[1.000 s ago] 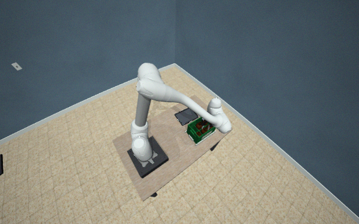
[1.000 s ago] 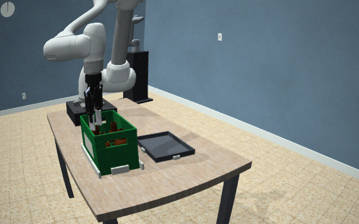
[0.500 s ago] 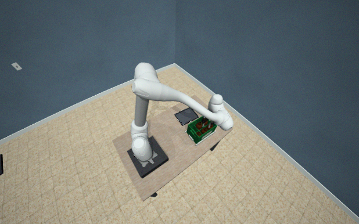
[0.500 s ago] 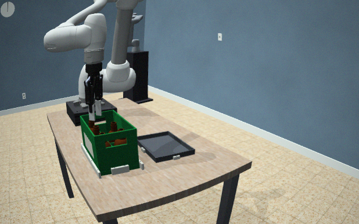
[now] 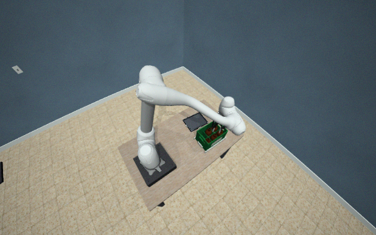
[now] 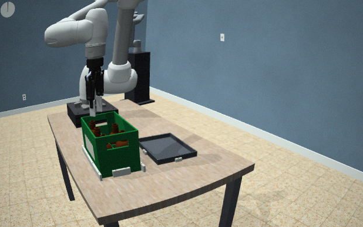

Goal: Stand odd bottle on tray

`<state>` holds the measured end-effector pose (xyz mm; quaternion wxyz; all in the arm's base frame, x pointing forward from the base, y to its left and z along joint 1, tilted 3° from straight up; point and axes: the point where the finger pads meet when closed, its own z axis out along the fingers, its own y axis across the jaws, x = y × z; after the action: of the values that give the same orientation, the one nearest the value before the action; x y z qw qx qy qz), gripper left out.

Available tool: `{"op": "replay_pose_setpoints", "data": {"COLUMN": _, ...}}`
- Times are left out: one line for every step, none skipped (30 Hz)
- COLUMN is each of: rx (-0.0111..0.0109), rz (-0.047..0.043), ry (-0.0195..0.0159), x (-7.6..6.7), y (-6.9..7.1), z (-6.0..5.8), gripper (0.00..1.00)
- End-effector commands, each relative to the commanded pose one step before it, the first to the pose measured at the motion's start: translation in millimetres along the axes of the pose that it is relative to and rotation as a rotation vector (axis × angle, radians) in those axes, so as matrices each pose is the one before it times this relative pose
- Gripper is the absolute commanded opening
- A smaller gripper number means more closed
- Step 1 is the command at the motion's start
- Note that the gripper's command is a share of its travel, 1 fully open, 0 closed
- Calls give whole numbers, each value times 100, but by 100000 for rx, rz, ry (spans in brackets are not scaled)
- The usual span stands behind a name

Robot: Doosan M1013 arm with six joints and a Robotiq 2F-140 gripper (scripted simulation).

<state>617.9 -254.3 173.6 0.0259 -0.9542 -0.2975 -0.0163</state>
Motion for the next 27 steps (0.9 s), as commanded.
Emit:
{"op": "replay_pose_setpoints", "data": {"rx": -496, "rz": 611, "ry": -230, "x": -133, "y": 283, "z": -539, "gripper": 38}}
{"op": "replay_pose_setpoints", "data": {"rx": 0, "rz": 0, "ry": 0, "x": 0, "y": 0, "z": 0, "gripper": 38}}
{"op": "replay_pose_setpoints", "data": {"rx": 0, "rz": 0, "ry": 0, "x": 0, "y": 0, "z": 0, "gripper": 38}}
{"op": "replay_pose_setpoints", "data": {"rx": 0, "rz": 0, "ry": 0, "x": 0, "y": 0, "z": 0, "gripper": 38}}
{"op": "replay_pose_setpoints", "data": {"rx": 0, "rz": 0, "ry": 0, "x": 0, "y": 0, "z": 0, "gripper": 38}}
{"op": "replay_pose_setpoints", "data": {"rx": 0, "rz": 0, "ry": 0, "x": 0, "y": 0, "z": 0, "gripper": 38}}
{"op": "replay_pose_setpoints", "data": {"rx": 0, "rz": 0, "ry": 0, "x": 0, "y": 0, "z": 0, "gripper": 38}}
{"op": "replay_pose_setpoints", "data": {"rx": 0, "rz": 0, "ry": 0, "x": 0, "y": 0, "z": 0, "gripper": 38}}
{"op": "replay_pose_setpoints", "data": {"rx": 0, "rz": 0, "ry": 0, "x": 0, "y": 0, "z": 0, "gripper": 38}}
{"op": "replay_pose_setpoints", "data": {"rx": 0, "rz": 0, "ry": 0, "x": 0, "y": 0, "z": 0, "gripper": 38}}
{"op": "replay_pose_setpoints", "data": {"rx": 0, "rz": 0, "ry": 0, "x": 0, "y": 0, "z": 0, "gripper": 38}}
{"op": "replay_pose_setpoints", "data": {"rx": 0, "rz": 0, "ry": 0, "x": 0, "y": 0, "z": 0, "gripper": 38}}
{"op": "replay_pose_setpoints", "data": {"rx": 0, "rz": 0, "ry": 0, "x": 0, "y": 0, "z": 0, "gripper": 38}}
{"op": "replay_pose_setpoints", "data": {"rx": 0, "rz": 0, "ry": 0, "x": 0, "y": 0, "z": 0, "gripper": 38}}
{"op": "replay_pose_setpoints", "data": {"rx": 0, "rz": 0, "ry": 0, "x": 0, "y": 0, "z": 0, "gripper": 38}}
{"op": "replay_pose_setpoints", "data": {"rx": 0, "rz": 0, "ry": 0, "x": 0, "y": 0, "z": 0, "gripper": 0}}
{"op": "replay_pose_setpoints", "data": {"rx": 0, "rz": 0, "ry": 0, "x": 0, "y": 0, "z": 0, "gripper": 0}}
{"op": "replay_pose_setpoints", "data": {"rx": 0, "rz": 0, "ry": 0, "x": 0, "y": 0, "z": 0, "gripper": 0}}
{"op": "replay_pose_setpoints", "data": {"rx": 0, "rz": 0, "ry": 0, "x": 0, "y": 0, "z": 0, "gripper": 0}}
{"op": "replay_pose_setpoints", "data": {"rx": 0, "rz": 0, "ry": 0, "x": 0, "y": 0, "z": 0, "gripper": 0}}
{"op": "replay_pose_setpoints", "data": {"rx": 0, "rz": 0, "ry": 0, "x": 0, "y": 0, "z": 0, "gripper": 0}}
{"op": "replay_pose_setpoints", "data": {"rx": 0, "rz": 0, "ry": 0, "x": 0, "y": 0, "z": 0, "gripper": 0}}
{"op": "replay_pose_setpoints", "data": {"rx": 0, "rz": 0, "ry": 0, "x": 0, "y": 0, "z": 0, "gripper": 0}}
{"op": "replay_pose_setpoints", "data": {"rx": 0, "rz": 0, "ry": 0, "x": 0, "y": 0, "z": 0, "gripper": 0}}
{"op": "replay_pose_setpoints", "data": {"rx": 0, "rz": 0, "ry": 0, "x": 0, "y": 0, "z": 0, "gripper": 0}}
{"op": "replay_pose_setpoints", "data": {"rx": 0, "rz": 0, "ry": 0, "x": 0, "y": 0, "z": 0, "gripper": 0}}
{"op": "replay_pose_setpoints", "data": {"rx": 0, "rz": 0, "ry": 0, "x": 0, "y": 0, "z": 0, "gripper": 0}}
